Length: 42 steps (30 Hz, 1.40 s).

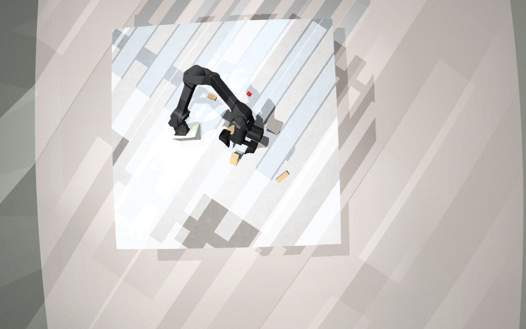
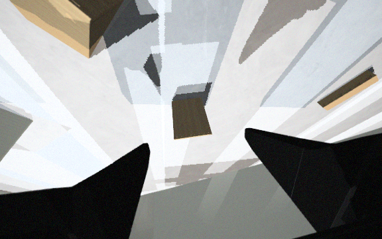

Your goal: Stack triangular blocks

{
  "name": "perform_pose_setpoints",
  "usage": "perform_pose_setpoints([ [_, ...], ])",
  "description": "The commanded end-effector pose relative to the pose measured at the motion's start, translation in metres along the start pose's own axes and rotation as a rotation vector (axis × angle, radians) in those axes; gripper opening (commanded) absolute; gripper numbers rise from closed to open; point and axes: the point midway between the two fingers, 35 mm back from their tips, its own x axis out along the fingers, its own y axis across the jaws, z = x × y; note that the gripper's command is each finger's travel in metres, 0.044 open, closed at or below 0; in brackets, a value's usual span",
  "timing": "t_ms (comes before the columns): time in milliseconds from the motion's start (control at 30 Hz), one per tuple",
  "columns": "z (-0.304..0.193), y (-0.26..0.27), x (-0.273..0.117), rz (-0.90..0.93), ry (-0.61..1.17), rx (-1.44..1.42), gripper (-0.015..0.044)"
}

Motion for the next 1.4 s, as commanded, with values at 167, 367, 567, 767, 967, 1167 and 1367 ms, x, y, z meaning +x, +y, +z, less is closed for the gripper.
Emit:
perform_pose_setpoints([
  [167, -0.001, -0.001, 0.015, -0.001, 0.003, 0.000, 0.0440],
  [367, -0.001, -0.001, 0.025, -0.001, 0.003, 0.000, 0.0440],
  [567, -0.001, -0.001, 0.035, -0.001, 0.003, 0.000, 0.0440],
  [767, -0.001, -0.001, 0.045, -0.001, 0.002, 0.000, 0.0440],
  [967, -0.001, 0.000, 0.054, -0.001, 0.003, 0.001, 0.0440],
  [1167, -0.001, 0.001, 0.064, -0.001, 0.003, 0.001, 0.0440],
  [1367, -0.001, 0.002, 0.074, -0.001, 0.002, 0.001, 0.0440],
])
